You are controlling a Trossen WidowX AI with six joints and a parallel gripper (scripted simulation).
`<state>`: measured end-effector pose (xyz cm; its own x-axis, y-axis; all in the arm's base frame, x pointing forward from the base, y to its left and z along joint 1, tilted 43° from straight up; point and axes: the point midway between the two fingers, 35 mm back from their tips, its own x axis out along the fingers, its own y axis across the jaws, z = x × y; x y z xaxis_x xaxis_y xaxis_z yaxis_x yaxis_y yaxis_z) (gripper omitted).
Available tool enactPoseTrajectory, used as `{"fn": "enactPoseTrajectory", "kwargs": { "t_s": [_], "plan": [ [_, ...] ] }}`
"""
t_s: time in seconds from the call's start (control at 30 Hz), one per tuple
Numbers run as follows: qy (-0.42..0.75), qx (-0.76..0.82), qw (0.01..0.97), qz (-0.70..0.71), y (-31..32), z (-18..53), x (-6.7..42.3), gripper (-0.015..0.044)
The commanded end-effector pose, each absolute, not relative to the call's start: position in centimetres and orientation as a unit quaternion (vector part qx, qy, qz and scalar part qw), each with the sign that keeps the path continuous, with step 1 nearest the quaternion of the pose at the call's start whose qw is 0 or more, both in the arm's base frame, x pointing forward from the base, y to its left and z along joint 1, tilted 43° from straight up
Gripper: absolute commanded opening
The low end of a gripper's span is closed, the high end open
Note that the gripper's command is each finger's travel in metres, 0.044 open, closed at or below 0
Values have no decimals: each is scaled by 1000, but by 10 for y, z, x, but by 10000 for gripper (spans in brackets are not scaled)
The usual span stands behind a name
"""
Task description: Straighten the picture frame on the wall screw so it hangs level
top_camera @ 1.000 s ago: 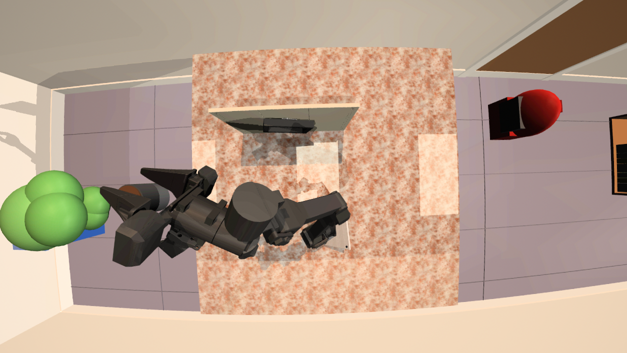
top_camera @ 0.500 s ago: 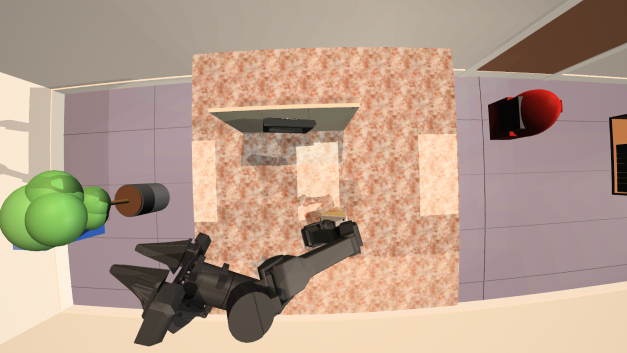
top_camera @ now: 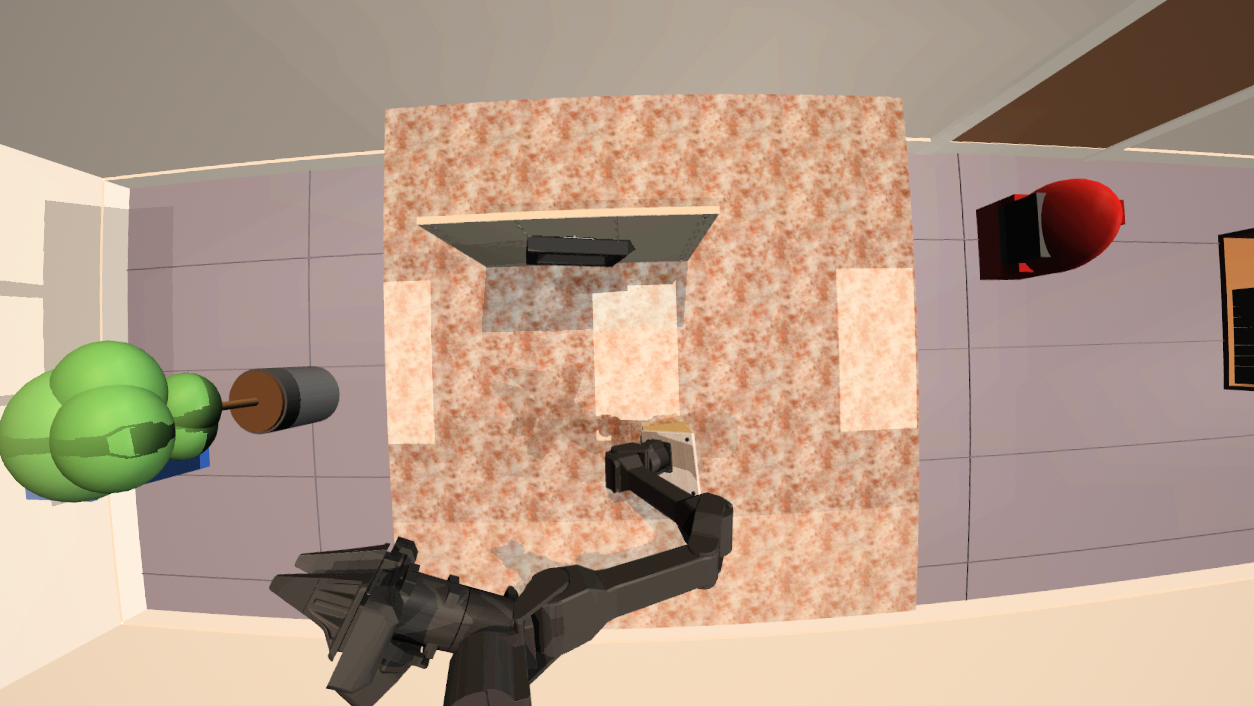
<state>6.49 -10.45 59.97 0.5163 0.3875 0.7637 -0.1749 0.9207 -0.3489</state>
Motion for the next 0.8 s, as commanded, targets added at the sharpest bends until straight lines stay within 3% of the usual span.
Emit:
{"fn": "enactPoseTrajectory", "kwargs": {
  "t_s": [0.0, 0.77],
  "plan": [
    [-402, 11, 881, 248, -44, 569, 42, 260],
    [-184, 315, 879, 305, 40, 480, 83, 260]
  ]
}}
